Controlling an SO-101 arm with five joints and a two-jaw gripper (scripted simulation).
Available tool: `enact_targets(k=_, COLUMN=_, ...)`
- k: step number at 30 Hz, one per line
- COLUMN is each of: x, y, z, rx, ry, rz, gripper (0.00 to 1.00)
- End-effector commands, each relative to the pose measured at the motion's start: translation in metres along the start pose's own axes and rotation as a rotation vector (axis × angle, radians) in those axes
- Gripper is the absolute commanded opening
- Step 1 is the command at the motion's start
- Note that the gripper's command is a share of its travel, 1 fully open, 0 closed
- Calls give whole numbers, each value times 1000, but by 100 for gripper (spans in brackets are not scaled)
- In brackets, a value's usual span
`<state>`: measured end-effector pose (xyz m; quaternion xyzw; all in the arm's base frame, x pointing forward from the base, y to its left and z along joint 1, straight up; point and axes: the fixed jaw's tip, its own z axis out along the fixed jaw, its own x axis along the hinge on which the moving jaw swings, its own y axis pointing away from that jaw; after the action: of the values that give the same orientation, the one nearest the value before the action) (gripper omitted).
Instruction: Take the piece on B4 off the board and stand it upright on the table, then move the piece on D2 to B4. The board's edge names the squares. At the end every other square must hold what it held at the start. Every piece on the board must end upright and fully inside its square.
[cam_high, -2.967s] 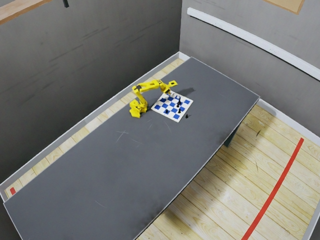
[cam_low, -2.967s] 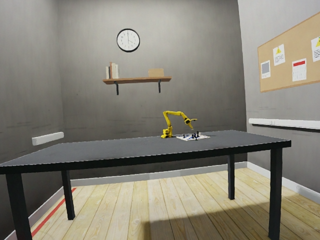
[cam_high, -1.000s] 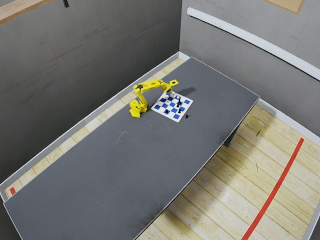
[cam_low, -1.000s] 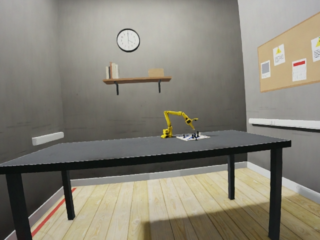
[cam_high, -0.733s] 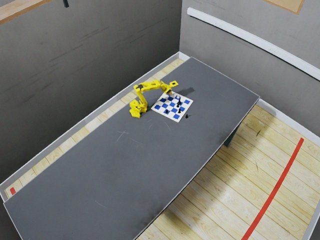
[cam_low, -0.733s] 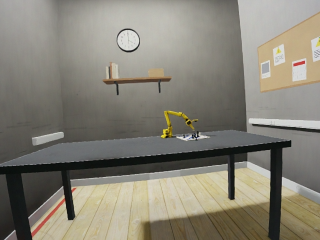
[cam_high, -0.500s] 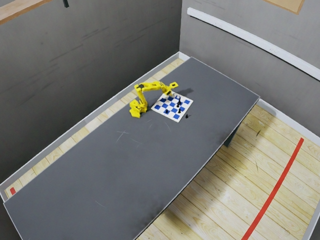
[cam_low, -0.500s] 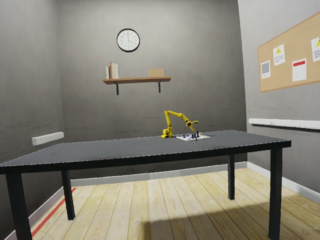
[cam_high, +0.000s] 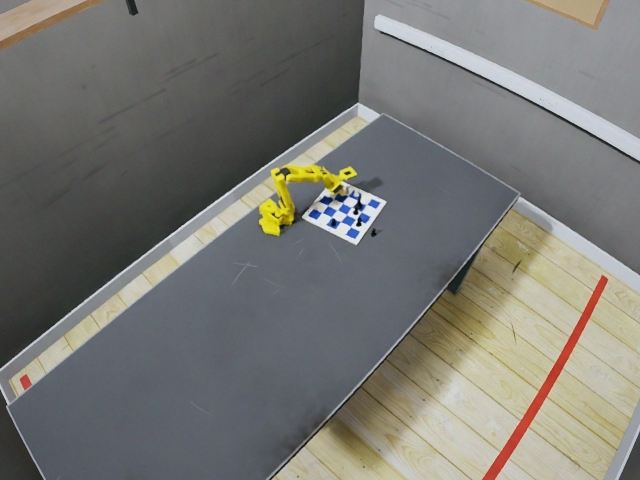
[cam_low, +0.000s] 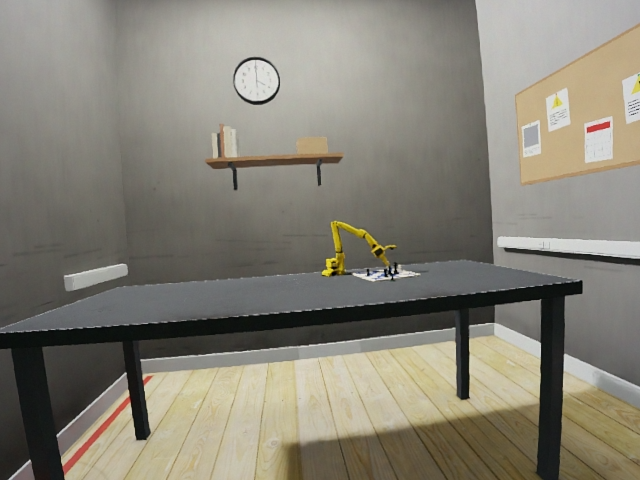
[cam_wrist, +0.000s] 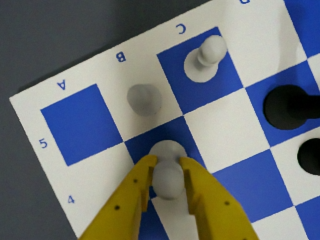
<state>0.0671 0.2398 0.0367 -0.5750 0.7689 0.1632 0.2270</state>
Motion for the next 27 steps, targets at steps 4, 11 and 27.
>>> enact_targets(k=4, x=7, y=2, z=5, rx=-5, ry=17, rz=-2, gripper=0)
enact_targets(k=11, x=7, y=2, z=5, rx=-5, ry=17, rz=-2, gripper=0)
enact_targets(k=27, x=15, y=2, z=8, rx=-5, ry=18, rz=-2, gripper=0)
